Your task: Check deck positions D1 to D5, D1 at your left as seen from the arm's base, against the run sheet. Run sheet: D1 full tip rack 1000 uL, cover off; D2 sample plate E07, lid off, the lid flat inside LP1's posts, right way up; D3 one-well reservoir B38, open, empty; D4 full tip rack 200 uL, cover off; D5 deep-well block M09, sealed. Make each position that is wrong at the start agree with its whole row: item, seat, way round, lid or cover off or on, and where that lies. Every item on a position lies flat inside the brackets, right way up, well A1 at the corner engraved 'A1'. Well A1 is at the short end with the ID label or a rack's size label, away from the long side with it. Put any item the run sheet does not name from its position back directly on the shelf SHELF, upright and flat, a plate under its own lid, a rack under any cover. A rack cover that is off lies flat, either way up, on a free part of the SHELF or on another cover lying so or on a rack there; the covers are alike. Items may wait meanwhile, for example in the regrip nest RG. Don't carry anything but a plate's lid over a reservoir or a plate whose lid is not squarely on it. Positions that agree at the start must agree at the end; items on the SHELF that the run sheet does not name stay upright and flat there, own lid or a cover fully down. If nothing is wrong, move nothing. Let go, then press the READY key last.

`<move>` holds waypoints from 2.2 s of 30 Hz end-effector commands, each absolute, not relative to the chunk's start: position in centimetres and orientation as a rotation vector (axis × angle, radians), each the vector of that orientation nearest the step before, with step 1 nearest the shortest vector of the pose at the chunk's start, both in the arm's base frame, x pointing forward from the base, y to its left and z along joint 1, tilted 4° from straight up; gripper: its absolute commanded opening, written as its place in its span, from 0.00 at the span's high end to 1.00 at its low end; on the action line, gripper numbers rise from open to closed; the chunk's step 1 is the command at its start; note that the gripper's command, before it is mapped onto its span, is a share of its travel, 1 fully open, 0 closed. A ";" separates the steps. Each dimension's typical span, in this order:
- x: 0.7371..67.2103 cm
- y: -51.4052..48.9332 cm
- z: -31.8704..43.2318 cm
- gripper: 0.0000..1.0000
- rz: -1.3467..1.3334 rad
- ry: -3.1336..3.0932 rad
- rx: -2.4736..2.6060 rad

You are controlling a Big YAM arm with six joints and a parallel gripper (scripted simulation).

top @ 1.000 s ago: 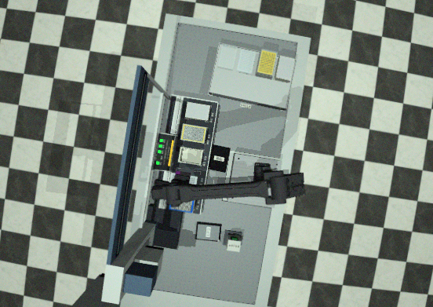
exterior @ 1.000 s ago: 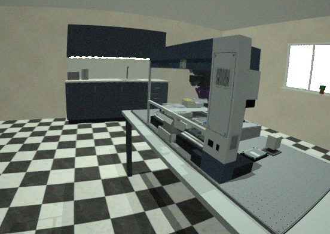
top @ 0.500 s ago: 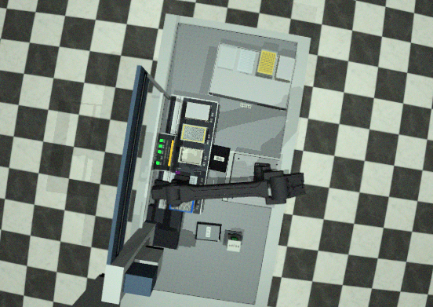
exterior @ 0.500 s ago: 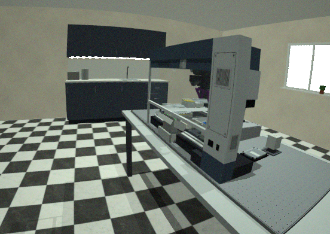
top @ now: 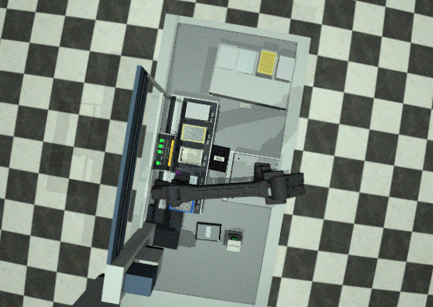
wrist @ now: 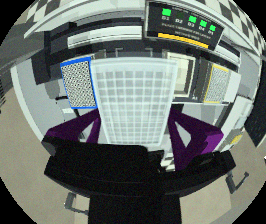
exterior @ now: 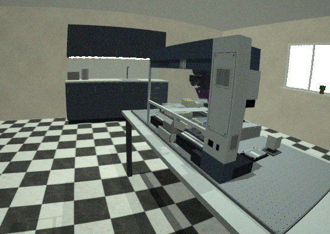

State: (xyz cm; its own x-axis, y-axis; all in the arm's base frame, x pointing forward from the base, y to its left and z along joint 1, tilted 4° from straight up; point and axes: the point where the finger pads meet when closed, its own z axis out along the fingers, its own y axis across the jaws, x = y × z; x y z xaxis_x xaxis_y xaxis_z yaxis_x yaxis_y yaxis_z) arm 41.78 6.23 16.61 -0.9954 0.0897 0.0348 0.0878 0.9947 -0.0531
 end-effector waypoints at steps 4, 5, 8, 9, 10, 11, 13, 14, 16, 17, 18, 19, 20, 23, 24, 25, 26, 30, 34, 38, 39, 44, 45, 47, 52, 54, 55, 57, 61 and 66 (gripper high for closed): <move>43.0 6.4 18.5 1.00 0.067 -3.151 -0.140; 43.0 6.4 18.5 1.00 0.067 -3.151 -0.140; 43.0 6.4 18.5 1.00 0.067 -3.151 -0.140; 43.0 6.4 18.5 1.00 0.067 -3.151 -0.140; 43.0 6.4 18.5 1.00 0.067 -3.151 -0.140; 43.0 6.4 18.5 1.00 0.067 -3.151 -0.140; 43.0 6.4 18.5 1.00 0.067 -3.151 -0.140; 43.0 6.4 18.5 1.00 0.067 -3.151 -0.140; 43.0 6.4 18.5 1.00 0.067 -3.151 -0.140; 43.0 6.4 18.5 1.00 0.067 -3.151 -0.140; 43.0 6.4 18.5 1.00 0.067 -3.151 -0.140; 43.0 6.4 18.5 1.00 0.067 -3.151 -0.140; 43.0 6.4 18.5 1.00 0.067 -3.151 -0.140; 42.4 6.1 16.5 1.00 0.078 -3.120 -0.134; 42.4 6.1 16.1 1.00 0.079 -3.116 -0.133; 42.4 6.1 16.0 1.00 0.079 -3.116 -0.134; 42.4 6.0 15.8 1.00 0.079 -3.116 -0.135; 42.4 5.8 15.1 1.00 0.079 -3.116 -0.140; 42.4 5.8 14.7 1.00 0.077 -3.122 -0.140; 42.7 6.0 14.7 1.00 0.075 -3.130 -0.137; 42.4 5.9 14.0 1.00 0.079 -3.116 -0.136; 42.3 5.7 13.1 1.00 0.079 -3.115 -0.141; 42.3 5.7 13.0 1.00 0.079 -3.115 -0.141; 42.3 5.7 12.6 1.00 0.079 -3.116 -0.138; 42.3 5.6 12.2 1.00 0.077 -3.123 -0.141; 43.8 5.9 13.6 1.00 0.065 -3.164 -0.144; 42.9 5.7 12.2 1.00 0.075 -3.131 -0.141; 42.3 5.6 11.3 1.00 0.079 -3.115 -0.139; 42.2 5.6 10.6 1.00 0.079 -3.115 -0.140; 42.2 5.5 9.8 1.00 0.079 -3.115 -0.140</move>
